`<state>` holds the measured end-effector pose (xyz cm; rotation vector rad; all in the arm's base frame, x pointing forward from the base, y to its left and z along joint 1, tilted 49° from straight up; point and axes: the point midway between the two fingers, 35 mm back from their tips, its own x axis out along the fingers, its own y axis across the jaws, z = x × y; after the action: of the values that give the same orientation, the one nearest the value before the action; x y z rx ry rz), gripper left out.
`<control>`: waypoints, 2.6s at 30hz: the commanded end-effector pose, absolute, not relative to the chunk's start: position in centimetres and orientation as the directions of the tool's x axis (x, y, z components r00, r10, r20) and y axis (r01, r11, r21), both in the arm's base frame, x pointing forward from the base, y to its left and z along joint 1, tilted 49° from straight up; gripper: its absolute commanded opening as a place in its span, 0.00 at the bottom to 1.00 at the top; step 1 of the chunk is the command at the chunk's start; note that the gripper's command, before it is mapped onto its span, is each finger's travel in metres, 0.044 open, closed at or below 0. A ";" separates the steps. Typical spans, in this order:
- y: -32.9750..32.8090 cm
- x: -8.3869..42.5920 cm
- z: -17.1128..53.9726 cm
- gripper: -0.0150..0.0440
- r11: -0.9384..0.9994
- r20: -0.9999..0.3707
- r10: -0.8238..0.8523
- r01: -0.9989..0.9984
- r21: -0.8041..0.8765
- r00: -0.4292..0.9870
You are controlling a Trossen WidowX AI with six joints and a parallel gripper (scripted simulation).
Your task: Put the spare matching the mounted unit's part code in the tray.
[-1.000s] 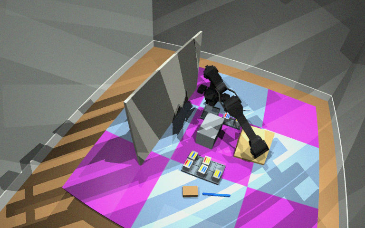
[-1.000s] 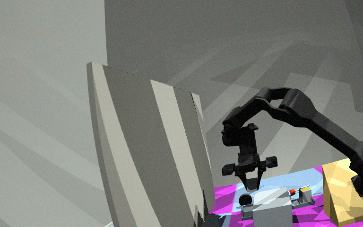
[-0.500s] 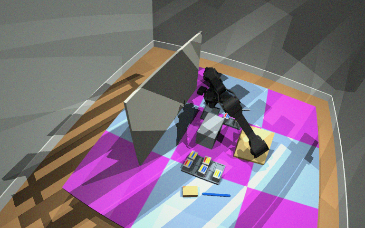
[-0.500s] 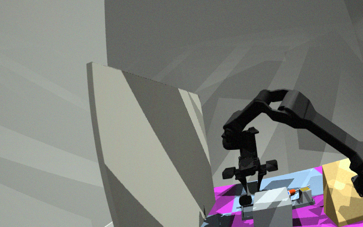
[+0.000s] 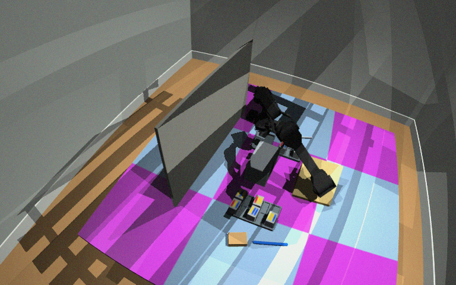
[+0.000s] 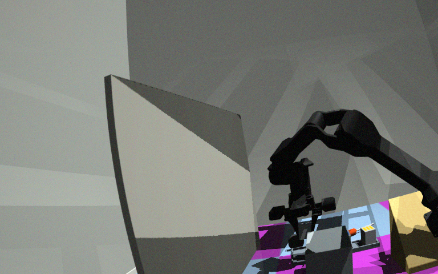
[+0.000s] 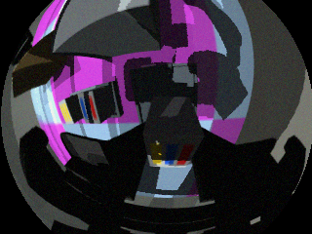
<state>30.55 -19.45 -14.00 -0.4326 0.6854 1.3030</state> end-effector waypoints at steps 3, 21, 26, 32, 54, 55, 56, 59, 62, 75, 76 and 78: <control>-19.0 30.5 -14.4 0.25 0.236 -0.672 0.731 -0.968 0.090 0.116; -17.8 30.6 -15.3 0.25 0.236 -0.671 0.732 -0.968 0.090 0.116; -17.5 30.6 -15.5 0.25 0.236 -0.671 0.732 -0.968 0.090 0.116; -17.1 30.6 -15.8 0.25 0.236 -0.671 0.733 -0.968 0.090 0.116; -16.8 30.7 -16.1 0.79 0.228 -0.675 0.729 -0.970 0.083 0.114; -16.8 30.7 -16.1 0.83 0.228 -0.675 0.729 -0.970 0.083 0.114; -16.8 30.7 -16.1 0.88 0.228 -0.675 0.729 -0.970 0.083 0.114; -16.8 30.7 -16.1 1.00 0.228 -0.675 0.729 -0.970 0.083 0.114; -18.6 30.7 -14.8 1.00 0.230 -0.676 0.728 -0.969 0.085 0.114; -24.6 29.3 -9.4 1.00 0.257 -0.676 0.725 -0.963 0.086 0.133; -24.6 29.3 -9.4 1.00 0.257 -0.676 0.725 -0.963 0.086 0.133; -24.6 29.3 -9.4 1.00 0.257 -0.676 0.725 -0.963 0.086 0.133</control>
<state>29.38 -24.62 -9.31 -0.4216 0.6890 1.2796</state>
